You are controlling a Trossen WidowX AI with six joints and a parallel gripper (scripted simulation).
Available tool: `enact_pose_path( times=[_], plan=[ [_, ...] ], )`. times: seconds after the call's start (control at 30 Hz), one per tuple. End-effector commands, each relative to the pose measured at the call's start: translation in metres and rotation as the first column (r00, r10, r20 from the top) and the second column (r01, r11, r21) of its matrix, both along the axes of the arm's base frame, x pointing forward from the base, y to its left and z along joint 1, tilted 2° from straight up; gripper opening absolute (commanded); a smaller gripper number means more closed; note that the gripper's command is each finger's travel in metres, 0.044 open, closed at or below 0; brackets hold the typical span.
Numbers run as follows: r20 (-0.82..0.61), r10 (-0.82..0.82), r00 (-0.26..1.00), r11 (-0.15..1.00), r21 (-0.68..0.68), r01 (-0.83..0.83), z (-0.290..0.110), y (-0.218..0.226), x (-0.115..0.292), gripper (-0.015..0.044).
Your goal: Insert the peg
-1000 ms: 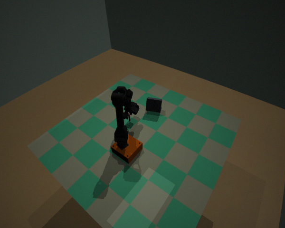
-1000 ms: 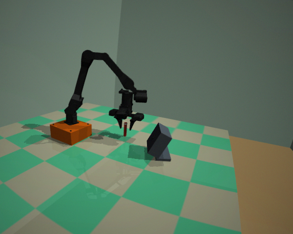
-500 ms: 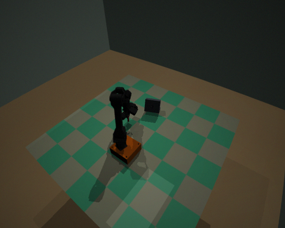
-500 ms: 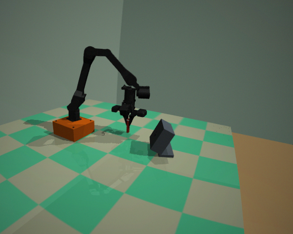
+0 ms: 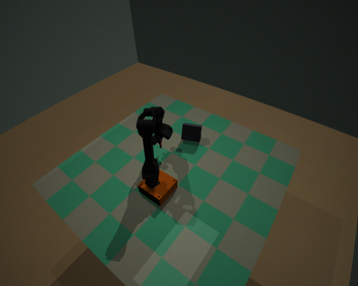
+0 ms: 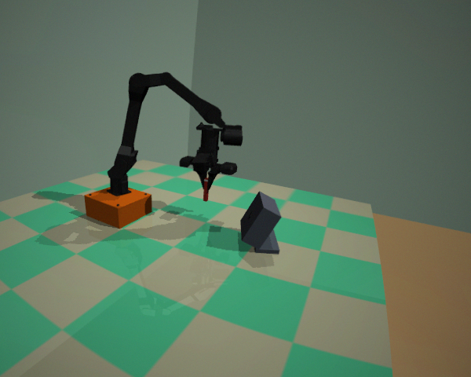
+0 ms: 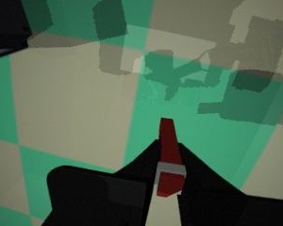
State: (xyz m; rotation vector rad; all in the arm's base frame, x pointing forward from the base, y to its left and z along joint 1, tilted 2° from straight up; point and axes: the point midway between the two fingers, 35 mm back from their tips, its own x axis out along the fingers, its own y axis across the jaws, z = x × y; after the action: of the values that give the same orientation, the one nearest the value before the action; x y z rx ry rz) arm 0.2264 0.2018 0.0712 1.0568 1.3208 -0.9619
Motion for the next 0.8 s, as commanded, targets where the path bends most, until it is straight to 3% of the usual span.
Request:
enact_pose_path(
  times=[0.0, 0.17, 0.77],
  plan=[
    [0.011, 0.005, 1.000, 1.000, 0.006, -0.005, 0.019, 0.000, 0.000, 0.0000],
    [0.011, 0.006, 1.000, 1.000, 0.005, -0.006, 0.033, -0.002, -0.003, 0.0000],
    [0.050, 0.103, 0.993, 0.992, 0.069, -0.106, 0.026, -0.006, 0.010, 0.0000]
  ],
)
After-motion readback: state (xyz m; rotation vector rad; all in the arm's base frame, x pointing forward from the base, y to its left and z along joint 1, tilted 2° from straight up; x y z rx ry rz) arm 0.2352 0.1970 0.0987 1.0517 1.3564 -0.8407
